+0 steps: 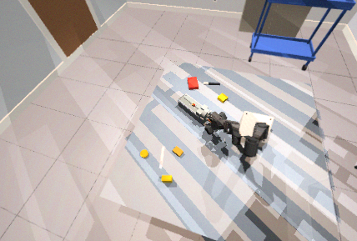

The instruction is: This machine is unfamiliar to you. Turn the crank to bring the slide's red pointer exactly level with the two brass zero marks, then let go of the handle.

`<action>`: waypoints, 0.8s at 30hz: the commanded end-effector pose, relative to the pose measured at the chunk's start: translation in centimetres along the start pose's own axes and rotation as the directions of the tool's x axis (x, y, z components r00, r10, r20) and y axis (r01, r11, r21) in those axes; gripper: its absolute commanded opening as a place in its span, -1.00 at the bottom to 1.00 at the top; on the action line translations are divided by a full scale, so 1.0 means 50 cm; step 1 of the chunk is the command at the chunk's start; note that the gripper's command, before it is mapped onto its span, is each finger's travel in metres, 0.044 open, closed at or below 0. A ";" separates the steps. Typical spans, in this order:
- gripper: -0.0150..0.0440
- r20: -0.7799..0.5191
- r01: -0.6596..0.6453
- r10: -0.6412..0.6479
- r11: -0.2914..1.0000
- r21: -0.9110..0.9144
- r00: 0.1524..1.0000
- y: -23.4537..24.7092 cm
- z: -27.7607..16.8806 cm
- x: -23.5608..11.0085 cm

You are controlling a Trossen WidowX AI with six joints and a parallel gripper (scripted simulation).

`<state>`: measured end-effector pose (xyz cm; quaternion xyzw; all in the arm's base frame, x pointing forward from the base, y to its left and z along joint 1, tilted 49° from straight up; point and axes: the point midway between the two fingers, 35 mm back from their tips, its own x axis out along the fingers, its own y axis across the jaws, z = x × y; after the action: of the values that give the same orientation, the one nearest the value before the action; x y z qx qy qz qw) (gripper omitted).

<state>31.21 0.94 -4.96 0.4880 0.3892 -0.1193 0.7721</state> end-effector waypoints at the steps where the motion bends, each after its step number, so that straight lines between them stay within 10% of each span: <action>1: 0.75 0.000 0.001 -0.001 1.000 0.000 1.000 0.000 0.000 0.000; 4: 1.00 0.000 0.001 -0.001 1.000 0.000 1.000 0.000 0.000 0.000; 24: 1.00 0.002 0.002 -0.002 1.000 -0.002 1.000 0.000 0.080 -0.074</action>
<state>30.61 -2.89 -1.83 0.4882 0.3886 -0.1246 0.7714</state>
